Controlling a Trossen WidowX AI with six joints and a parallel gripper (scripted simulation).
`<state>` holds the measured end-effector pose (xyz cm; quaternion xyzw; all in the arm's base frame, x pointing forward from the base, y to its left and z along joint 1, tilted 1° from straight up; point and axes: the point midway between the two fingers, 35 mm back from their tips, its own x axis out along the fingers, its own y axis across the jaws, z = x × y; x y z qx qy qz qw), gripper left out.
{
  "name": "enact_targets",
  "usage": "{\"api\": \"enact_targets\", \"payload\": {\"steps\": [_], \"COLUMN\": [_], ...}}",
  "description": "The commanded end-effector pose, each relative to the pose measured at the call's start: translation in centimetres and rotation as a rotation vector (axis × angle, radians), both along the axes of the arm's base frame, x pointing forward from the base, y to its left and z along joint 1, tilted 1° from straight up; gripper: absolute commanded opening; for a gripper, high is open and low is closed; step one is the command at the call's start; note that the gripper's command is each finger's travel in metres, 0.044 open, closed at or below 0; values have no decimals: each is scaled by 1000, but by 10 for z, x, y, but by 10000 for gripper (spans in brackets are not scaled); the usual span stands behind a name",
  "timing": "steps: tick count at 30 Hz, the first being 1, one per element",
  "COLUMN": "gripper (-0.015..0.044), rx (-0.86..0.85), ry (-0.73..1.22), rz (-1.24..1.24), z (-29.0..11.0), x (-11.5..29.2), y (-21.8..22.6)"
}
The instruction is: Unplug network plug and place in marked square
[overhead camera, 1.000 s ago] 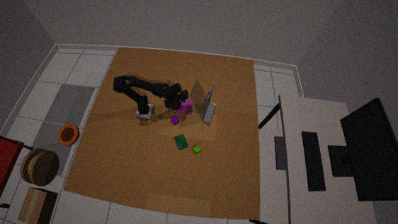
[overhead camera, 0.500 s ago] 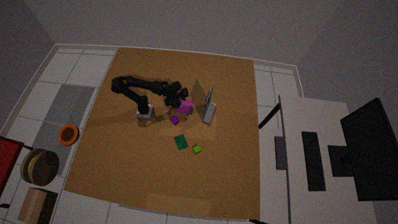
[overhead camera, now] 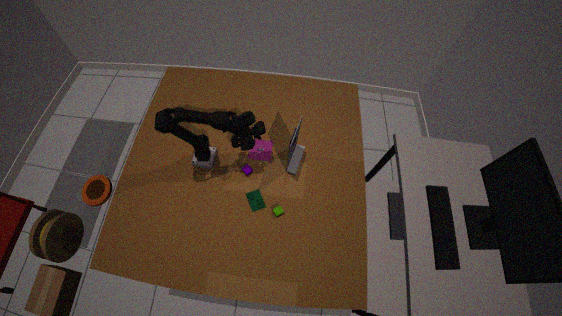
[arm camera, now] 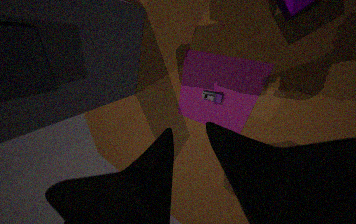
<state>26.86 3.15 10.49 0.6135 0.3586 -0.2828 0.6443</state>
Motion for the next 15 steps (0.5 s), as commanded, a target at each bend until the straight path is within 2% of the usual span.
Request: {"api": "enact_targets", "payload": {"steps": [1, 15], "gripper": [156, 156], "rx": [-2, 0], "ry": [-7, -1], "rz": [4, 0], "z": [9, 30], "x": [0, -1], "y": [0, 0]}}
